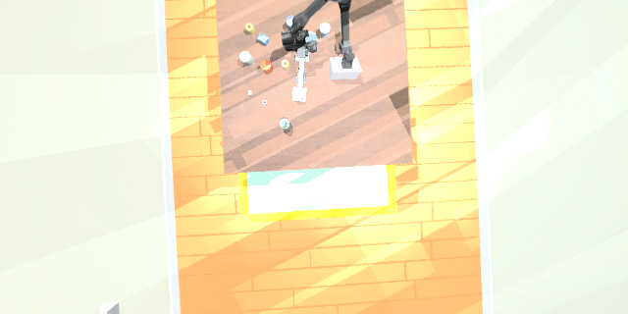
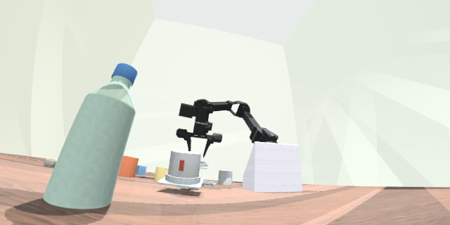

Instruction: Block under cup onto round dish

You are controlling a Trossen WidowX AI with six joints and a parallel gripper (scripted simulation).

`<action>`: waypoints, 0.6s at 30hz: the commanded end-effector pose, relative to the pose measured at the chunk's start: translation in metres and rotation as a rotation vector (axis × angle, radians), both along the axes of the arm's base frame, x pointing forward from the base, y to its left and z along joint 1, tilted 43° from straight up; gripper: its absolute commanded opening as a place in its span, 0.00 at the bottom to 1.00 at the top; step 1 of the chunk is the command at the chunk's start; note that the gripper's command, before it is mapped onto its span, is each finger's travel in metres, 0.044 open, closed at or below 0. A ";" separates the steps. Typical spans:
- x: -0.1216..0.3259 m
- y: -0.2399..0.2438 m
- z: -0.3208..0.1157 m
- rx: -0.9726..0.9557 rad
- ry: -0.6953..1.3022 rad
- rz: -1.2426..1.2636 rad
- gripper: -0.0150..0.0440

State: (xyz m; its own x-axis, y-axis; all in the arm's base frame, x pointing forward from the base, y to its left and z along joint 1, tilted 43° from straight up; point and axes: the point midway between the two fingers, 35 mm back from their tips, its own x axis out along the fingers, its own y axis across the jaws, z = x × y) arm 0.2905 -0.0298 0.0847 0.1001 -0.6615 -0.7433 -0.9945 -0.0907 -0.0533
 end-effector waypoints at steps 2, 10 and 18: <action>-0.001 -0.007 -0.007 -0.009 0.009 0.003 0.69; 0.000 -0.016 -0.017 -0.010 0.009 0.003 0.69; 0.000 -0.017 -0.018 -0.010 0.009 0.003 0.51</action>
State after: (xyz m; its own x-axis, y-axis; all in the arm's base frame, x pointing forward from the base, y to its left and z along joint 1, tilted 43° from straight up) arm 0.2916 -0.0457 0.0679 0.0985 -0.6633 -0.7418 -0.9946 -0.0898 -0.0517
